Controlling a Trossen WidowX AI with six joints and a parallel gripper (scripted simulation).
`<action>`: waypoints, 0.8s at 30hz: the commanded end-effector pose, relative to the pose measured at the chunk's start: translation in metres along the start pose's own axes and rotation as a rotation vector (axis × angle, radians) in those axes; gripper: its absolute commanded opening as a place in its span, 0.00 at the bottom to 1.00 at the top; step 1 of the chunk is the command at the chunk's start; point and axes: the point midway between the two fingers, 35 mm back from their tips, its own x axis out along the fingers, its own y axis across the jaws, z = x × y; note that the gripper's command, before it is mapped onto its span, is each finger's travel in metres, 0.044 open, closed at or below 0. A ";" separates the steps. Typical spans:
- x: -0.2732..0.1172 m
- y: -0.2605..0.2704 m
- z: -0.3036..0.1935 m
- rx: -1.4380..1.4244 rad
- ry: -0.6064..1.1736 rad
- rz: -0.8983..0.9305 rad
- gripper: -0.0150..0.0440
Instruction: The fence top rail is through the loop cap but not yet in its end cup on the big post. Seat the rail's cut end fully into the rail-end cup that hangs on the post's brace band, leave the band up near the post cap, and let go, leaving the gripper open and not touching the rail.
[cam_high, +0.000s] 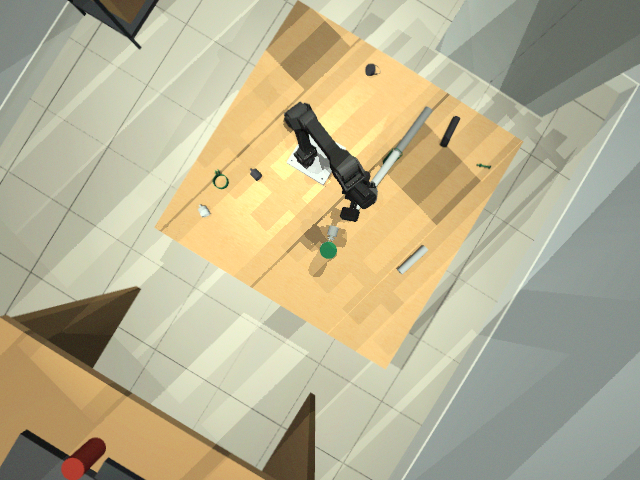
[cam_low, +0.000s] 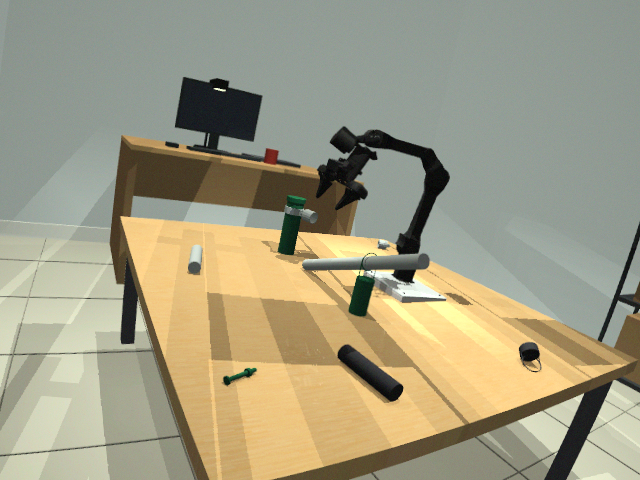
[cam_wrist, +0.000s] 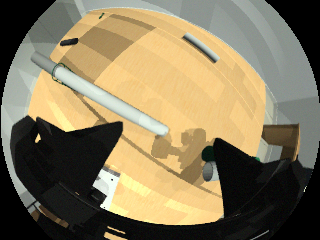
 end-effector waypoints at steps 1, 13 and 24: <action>0.001 -0.041 -0.023 -0.512 -0.018 0.059 1.00; -0.001 -0.090 -0.065 -1.007 -0.105 0.095 1.00; -0.005 -0.113 -0.089 -1.429 -0.177 0.060 1.00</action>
